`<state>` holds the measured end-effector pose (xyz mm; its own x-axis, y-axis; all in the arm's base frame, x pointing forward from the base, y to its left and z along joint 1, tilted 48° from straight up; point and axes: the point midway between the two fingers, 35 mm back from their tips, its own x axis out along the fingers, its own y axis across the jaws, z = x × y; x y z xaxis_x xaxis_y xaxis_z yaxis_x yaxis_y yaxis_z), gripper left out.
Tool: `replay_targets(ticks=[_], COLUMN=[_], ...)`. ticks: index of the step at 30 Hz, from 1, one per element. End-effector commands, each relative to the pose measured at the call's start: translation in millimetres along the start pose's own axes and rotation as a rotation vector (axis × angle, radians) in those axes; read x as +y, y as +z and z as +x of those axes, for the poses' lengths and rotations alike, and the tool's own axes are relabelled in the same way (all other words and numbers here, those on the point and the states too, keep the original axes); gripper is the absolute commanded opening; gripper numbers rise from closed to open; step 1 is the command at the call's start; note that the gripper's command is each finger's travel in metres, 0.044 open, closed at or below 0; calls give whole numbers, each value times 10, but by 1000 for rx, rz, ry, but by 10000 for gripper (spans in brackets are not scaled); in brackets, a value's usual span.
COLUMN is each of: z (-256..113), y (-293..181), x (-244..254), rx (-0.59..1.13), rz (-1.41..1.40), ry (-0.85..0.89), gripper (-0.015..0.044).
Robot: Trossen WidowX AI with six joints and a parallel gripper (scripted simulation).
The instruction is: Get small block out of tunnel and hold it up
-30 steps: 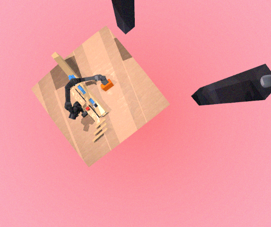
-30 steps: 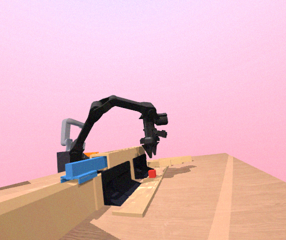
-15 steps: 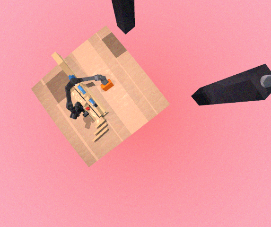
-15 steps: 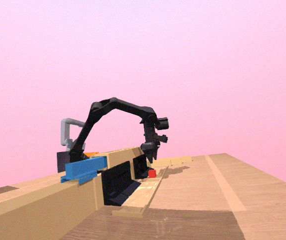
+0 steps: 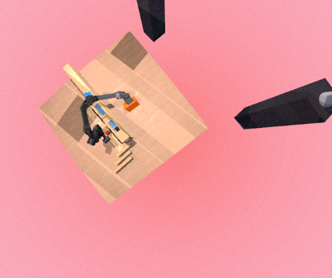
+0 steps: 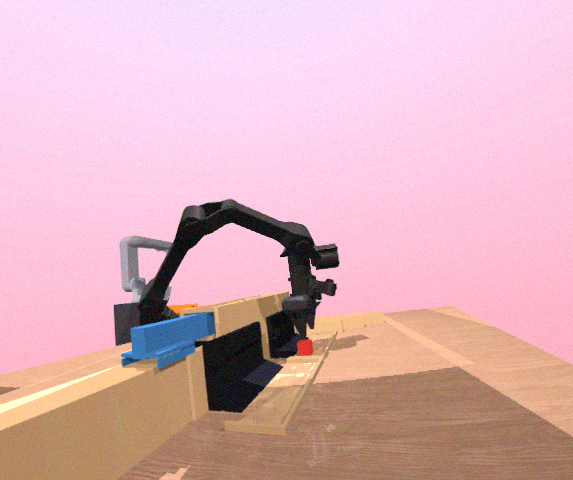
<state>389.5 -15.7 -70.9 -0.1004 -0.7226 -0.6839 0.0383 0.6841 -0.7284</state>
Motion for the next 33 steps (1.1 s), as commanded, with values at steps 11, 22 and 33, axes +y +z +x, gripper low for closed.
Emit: replay_targets(ticks=[11, 22, 33], z=[256, 430, 403], y=[-60, -106, -83], x=[-20, -40, -40], rx=[4, 5, 3], rz=[-8, -7, 1], ry=[-9, -13, -9], gripper=[440, 440, 230])
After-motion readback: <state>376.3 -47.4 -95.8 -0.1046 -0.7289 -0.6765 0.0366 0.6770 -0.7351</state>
